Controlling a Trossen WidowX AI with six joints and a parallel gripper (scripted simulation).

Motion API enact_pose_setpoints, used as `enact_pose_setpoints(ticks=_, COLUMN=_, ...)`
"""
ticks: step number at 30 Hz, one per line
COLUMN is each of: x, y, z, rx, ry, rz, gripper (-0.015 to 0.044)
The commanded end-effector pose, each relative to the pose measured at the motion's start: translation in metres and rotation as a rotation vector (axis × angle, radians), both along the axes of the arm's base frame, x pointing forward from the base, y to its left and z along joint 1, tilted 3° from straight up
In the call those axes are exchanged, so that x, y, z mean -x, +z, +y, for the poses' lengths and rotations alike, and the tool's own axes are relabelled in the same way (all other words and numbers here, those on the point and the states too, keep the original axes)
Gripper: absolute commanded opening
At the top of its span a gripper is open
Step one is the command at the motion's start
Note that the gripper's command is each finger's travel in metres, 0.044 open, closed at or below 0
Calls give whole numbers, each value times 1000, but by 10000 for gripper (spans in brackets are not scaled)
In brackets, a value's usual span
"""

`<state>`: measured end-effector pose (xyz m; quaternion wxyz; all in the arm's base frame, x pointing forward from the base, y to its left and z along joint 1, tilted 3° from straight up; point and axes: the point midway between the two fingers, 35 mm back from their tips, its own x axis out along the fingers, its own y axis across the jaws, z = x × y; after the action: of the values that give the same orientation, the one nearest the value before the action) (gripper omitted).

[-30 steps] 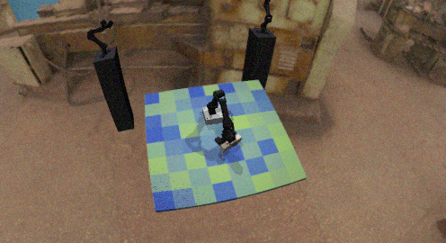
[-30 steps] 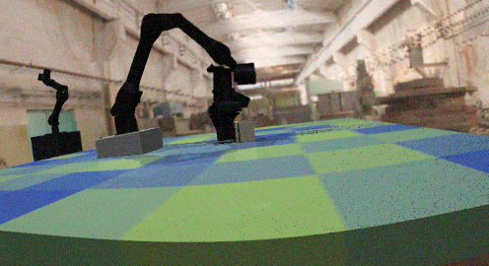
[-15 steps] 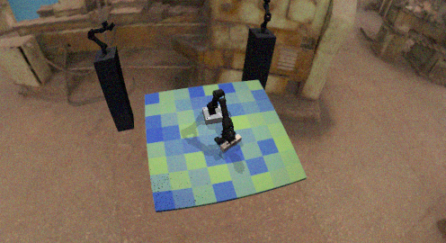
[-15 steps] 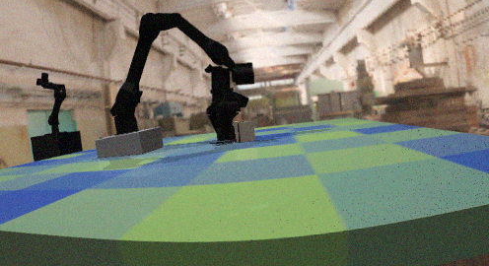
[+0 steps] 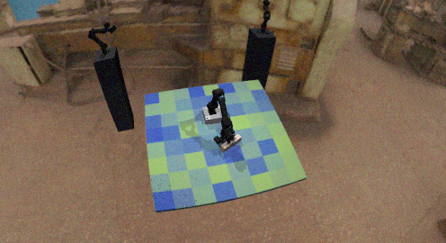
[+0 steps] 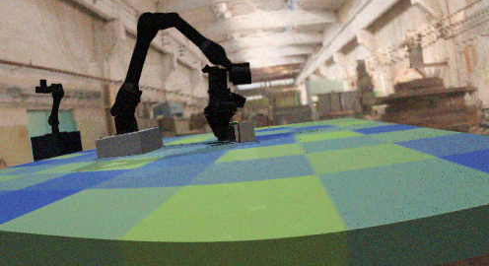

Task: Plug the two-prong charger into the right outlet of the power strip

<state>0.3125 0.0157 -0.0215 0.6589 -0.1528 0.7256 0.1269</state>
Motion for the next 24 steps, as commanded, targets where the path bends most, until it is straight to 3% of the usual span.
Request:
enact_pose_setpoints(ticks=1, x=5, y=0, z=-2, rx=-5, ry=5, rz=1, gripper=440)
enact_pose_setpoints(ticks=24, x=30, y=1, z=-13, rx=-4, ry=5, rz=3, gripper=440)
